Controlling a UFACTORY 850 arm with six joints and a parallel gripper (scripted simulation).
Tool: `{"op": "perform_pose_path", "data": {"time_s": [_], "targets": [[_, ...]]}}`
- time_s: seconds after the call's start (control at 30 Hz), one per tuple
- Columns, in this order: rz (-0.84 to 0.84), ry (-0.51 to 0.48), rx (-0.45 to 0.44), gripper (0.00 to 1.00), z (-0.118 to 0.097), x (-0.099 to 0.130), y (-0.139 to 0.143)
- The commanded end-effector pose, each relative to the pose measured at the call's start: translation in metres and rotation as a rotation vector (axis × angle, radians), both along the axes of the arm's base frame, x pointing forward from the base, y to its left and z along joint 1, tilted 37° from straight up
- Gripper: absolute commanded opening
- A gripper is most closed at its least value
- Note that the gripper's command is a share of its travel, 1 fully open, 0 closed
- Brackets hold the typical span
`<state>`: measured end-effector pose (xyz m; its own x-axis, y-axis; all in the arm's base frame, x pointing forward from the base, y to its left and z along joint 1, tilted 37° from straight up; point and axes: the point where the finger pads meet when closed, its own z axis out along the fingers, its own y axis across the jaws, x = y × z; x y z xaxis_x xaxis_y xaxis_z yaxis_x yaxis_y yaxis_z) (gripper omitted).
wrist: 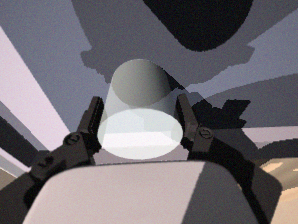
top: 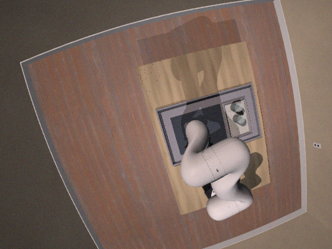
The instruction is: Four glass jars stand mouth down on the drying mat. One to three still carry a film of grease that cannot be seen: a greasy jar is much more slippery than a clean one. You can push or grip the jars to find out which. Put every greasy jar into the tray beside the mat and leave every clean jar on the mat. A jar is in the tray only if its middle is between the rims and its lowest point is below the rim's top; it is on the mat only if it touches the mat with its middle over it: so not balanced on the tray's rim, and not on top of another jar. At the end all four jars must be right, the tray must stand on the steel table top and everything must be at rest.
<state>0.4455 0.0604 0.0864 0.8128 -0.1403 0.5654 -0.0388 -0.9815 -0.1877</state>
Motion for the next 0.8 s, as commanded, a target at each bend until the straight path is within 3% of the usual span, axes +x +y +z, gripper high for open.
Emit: {"op": "perform_pose_path", "data": {"time_s": [0.0,0.77], "targets": [[0.000,0.000,0.000,0.81,0.0002,0.0000,0.0000],[0.000,0.000,0.000,0.78,0.0002,0.0000,0.0000]]}}
